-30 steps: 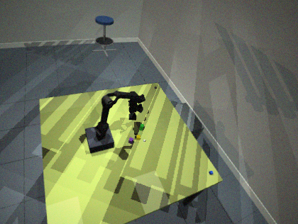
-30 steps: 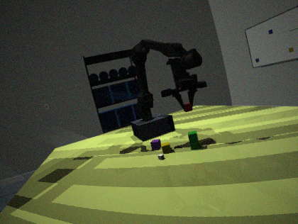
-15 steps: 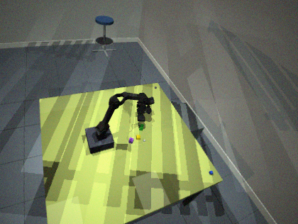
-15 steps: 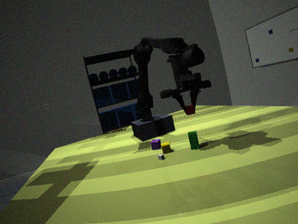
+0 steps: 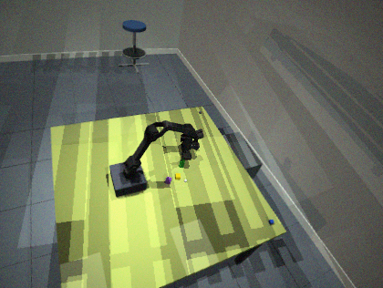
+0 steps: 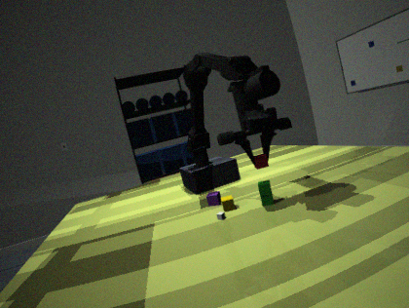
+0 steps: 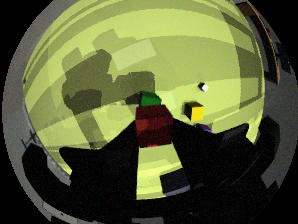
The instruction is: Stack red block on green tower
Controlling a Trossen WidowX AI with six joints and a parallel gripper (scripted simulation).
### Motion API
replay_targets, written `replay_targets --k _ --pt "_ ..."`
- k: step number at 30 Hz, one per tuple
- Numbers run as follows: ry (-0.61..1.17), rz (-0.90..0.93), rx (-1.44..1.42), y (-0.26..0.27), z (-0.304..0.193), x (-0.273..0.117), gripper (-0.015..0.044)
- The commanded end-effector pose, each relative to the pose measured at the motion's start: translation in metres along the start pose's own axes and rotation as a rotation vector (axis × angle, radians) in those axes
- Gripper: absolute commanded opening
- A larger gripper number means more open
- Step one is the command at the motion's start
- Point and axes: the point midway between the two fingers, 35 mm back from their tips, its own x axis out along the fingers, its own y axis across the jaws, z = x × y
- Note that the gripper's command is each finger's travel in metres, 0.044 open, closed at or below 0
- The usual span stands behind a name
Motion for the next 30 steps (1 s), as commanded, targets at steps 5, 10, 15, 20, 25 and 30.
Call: replay_targets --k 5,10,15,20,25,30 --pt "0.019 -0.011 0.000 -0.004 -0.002 0.019 0.0000" --pt "0.019 -0.011 0.000 -0.004 -0.003 0.041 0.0000" --pt "0.019 -0.011 0.000 -0.004 -0.003 0.043 0.0000" --pt "0.019 -0.011 0.000 -0.004 -0.003 0.043 0.0000" --pt "0.019 -0.011 0.000 -0.004 -0.003 0.044 0.0000" --pt "0.019 -0.011 0.000 -0.004 -0.003 0.044 0.0000"
